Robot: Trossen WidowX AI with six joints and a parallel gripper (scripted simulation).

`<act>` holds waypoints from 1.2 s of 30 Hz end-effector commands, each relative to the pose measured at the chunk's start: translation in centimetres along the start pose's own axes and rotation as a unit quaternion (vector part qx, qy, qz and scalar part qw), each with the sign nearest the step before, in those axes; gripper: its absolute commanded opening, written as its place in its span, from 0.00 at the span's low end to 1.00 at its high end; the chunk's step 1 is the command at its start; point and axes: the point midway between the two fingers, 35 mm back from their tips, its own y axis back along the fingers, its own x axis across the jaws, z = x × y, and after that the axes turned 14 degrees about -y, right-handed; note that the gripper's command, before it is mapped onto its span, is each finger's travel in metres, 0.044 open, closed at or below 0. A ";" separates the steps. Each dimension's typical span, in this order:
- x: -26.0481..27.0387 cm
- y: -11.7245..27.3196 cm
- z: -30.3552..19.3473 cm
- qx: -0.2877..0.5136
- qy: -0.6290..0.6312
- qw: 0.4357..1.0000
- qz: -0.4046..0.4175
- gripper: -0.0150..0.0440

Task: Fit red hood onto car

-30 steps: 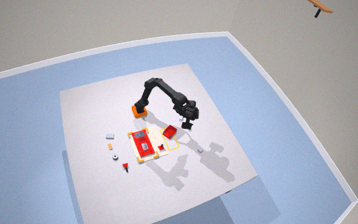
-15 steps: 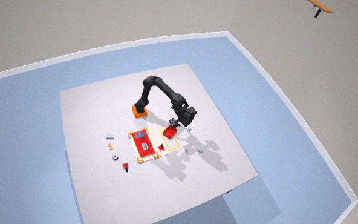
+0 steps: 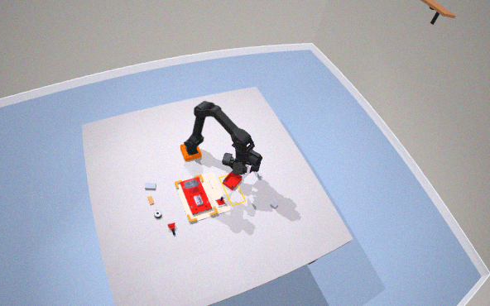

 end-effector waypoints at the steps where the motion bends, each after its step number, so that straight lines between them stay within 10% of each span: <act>1: -3.2 -2.3 0.8 -0.071 -0.180 0.980 -0.044 1.00; 36: -3.1 -3.7 1.3 -0.071 -0.180 0.980 -0.043 1.00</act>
